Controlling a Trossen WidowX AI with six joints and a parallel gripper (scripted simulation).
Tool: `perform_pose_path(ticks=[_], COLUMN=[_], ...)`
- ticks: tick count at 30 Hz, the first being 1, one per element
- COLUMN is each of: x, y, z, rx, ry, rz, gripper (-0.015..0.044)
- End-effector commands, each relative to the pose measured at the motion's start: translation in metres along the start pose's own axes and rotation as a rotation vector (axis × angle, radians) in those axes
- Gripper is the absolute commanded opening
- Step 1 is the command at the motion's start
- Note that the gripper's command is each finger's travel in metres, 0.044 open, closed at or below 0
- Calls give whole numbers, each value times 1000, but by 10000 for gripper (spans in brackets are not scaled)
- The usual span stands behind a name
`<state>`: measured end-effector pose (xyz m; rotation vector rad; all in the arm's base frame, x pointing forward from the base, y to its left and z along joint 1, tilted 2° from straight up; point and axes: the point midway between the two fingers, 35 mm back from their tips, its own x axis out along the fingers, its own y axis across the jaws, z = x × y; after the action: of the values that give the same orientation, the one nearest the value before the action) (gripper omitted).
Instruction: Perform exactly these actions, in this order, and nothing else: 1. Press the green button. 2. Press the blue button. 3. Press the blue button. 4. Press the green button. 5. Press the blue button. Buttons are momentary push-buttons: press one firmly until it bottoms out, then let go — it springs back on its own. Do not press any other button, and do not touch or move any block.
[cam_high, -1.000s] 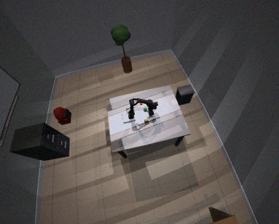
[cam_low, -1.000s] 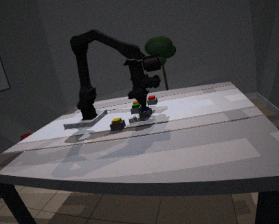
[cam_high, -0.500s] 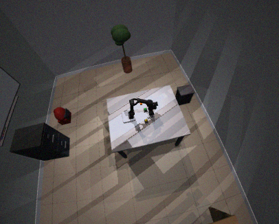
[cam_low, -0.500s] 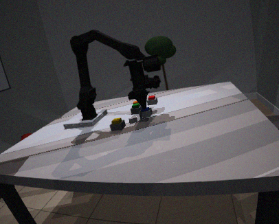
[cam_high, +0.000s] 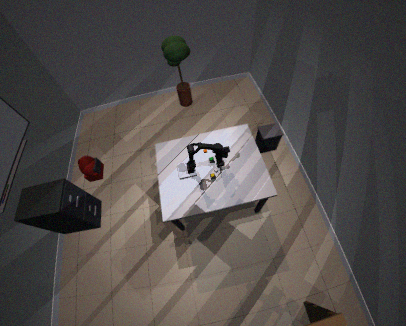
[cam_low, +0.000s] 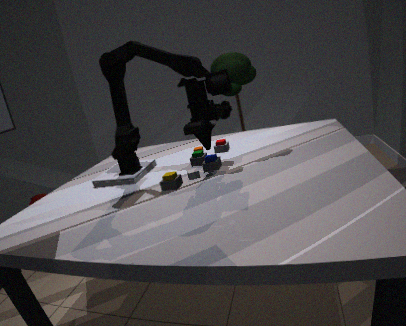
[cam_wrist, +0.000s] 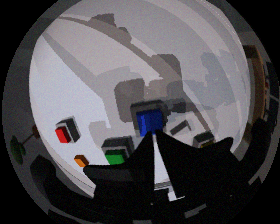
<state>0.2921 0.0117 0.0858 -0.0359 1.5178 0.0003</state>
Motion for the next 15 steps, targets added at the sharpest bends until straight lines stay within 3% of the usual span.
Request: perform_pose_path(ticks=[1, 15], x=[-2, 21], y=[1, 1], z=[1, 1], rx=[-5, -5], ry=[-2, -2], rz=[4, 4], gripper=[20, 20])
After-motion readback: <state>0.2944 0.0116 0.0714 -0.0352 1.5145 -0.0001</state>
